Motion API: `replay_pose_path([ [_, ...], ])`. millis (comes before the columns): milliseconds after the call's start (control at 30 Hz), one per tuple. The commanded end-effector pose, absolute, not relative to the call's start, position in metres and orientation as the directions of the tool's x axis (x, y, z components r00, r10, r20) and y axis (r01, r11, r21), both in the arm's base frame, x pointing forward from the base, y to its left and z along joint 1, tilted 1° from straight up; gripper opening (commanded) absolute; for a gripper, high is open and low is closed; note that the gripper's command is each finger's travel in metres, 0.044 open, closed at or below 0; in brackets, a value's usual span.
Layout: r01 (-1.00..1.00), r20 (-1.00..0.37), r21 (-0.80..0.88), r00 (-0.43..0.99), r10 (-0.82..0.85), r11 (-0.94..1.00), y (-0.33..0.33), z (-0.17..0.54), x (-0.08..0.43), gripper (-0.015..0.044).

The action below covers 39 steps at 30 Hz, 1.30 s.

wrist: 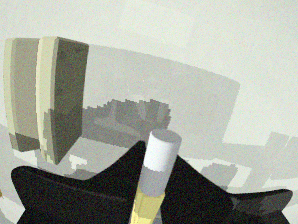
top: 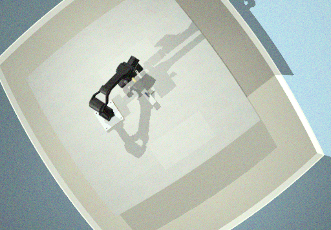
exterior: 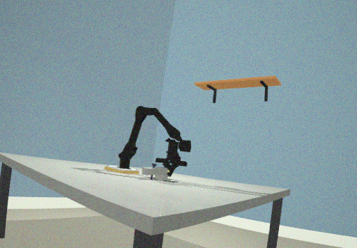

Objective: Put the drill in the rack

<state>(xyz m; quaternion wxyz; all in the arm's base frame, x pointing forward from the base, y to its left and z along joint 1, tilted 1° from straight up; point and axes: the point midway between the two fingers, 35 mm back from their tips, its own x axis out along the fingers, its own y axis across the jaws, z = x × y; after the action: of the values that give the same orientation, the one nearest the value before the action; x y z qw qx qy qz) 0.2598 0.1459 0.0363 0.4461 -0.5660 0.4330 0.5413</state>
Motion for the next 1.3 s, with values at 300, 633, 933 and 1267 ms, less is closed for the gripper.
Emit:
replay_pose_path([
  [300,-0.974,-0.999,-0.042,0.044,-0.001,-0.222,0.164,0.041,0.26,0.0],
  [633,-0.974,-0.999,-0.042,0.043,0.001,-0.222,0.18,0.043,0.257,0.0],
  [933,-0.974,-0.999,-0.042,0.043,0.002,-0.222,0.194,0.043,0.253,0.0],
  [1267,-0.974,-0.999,-0.042,0.043,0.003,-0.222,0.209,0.044,0.25,0.0],
])
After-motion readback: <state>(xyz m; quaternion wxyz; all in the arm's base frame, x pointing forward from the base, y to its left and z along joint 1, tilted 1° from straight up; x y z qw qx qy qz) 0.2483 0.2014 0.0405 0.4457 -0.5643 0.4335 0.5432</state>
